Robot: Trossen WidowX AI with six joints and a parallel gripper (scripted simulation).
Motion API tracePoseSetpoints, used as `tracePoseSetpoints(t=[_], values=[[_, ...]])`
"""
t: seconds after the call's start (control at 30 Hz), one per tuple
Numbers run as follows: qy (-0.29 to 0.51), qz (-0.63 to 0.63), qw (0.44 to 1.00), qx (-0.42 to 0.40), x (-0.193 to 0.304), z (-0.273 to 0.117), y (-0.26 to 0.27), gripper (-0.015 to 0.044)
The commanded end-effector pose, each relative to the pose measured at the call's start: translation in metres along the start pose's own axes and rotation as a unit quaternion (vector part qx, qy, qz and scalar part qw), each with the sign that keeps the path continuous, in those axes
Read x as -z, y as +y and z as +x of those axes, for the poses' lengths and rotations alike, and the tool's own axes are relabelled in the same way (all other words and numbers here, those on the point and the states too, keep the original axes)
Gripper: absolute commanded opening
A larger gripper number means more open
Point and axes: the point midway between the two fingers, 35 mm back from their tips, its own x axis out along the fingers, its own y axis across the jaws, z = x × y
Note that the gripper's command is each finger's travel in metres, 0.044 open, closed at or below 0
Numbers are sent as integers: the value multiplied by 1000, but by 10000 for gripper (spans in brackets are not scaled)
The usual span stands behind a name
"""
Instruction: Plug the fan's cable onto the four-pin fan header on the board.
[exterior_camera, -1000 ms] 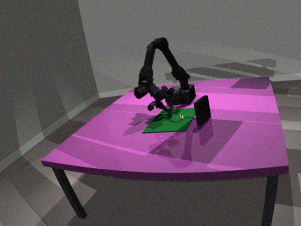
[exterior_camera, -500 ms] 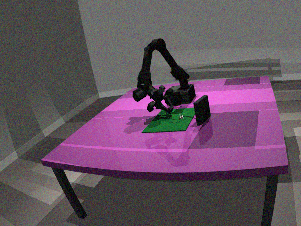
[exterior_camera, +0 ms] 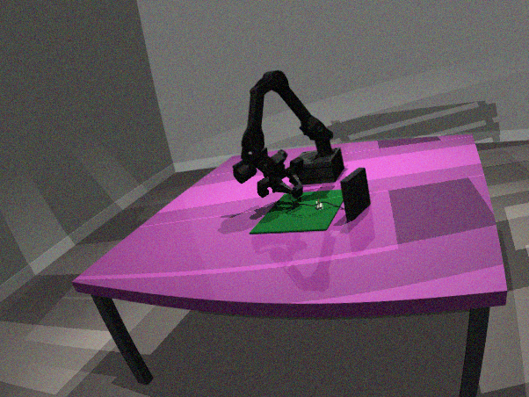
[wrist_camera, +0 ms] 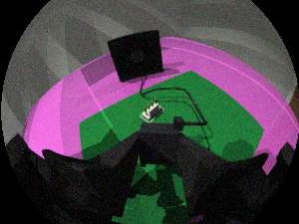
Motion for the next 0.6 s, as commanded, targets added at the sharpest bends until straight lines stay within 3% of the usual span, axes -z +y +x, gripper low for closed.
tracePoseSetpoints(t=[0.0,0.57], values=[[-26,0,1000,5,2,-1,3,0],[-135,-28,988,63,1,-17,-1,0]])
